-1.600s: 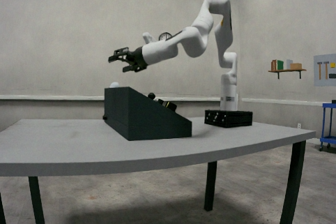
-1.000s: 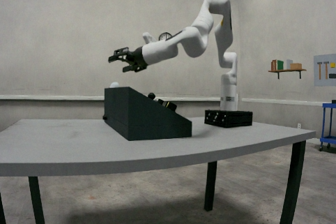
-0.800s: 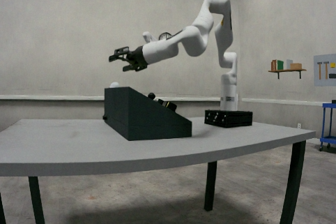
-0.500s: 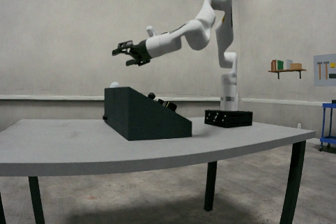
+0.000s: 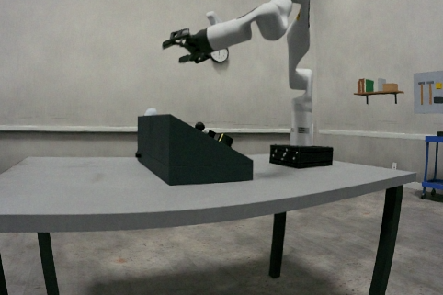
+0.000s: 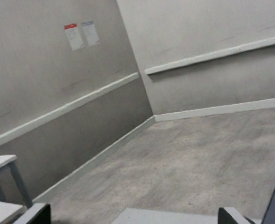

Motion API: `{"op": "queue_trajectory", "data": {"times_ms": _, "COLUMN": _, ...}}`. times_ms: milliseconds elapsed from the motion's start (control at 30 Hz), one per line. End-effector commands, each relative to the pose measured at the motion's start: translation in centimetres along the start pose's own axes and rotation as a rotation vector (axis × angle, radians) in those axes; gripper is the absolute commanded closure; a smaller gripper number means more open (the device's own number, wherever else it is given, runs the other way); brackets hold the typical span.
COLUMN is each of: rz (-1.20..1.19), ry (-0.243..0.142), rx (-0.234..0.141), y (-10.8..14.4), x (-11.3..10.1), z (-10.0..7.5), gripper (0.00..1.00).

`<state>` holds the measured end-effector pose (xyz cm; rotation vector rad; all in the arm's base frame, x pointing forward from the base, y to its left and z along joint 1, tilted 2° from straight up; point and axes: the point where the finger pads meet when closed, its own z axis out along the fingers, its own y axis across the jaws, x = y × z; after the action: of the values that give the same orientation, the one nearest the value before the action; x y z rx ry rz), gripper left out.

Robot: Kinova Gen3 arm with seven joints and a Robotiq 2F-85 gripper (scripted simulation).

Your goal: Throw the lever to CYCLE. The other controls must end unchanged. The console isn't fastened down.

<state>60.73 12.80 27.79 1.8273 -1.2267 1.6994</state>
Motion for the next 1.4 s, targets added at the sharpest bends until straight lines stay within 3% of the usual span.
{"op": "queue_trajectory", "data": {"times_ms": 0, "rz": 0.002, "ry": 0.000, "rx": 0.001, "y": 0.1, "x": 2.2, "z": -1.2, "gripper": 0.00}}
{"op": "queue_trajectory", "data": {"times_ms": 400, "rz": 0.002, "ry": 0.000, "rx": 0.001, "y": 0.3, "x": 5.6, "z": -3.0, "gripper": 0.00}}
{"op": "queue_trajectory", "data": {"times_ms": 867, "rz": -0.013, "ry": -0.014, "rx": -0.001, "y": 0.6, "x": 5.6, "z": -3.0, "gripper": 0.00}}
{"op": "queue_trajectory", "data": {"times_ms": 1000, "rz": -0.049, "ry": -0.048, "rx": -0.005, "y": 1.3, "x": 5.2, "z": -2.9, "gripper": 0.00}}
{"op": "queue_trajectory", "data": {"times_ms": 1133, "rz": -0.111, "ry": -0.110, "rx": -0.009, "y": 2.6, "x": 4.5, "z": -2.8, "gripper": 0.00}}
{"op": "queue_trajectory", "data": {"times_ms": 1200, "rz": -0.111, "ry": -0.110, "rx": -0.009, "y": 2.6, "x": 4.5, "z": -2.8, "gripper": 0.00}}
{"op": "queue_trajectory", "data": {"times_ms": 1367, "rz": -0.223, "ry": -0.225, "rx": -0.004, "y": 5.0, "x": 3.1, "z": -3.0, "gripper": 0.00}}
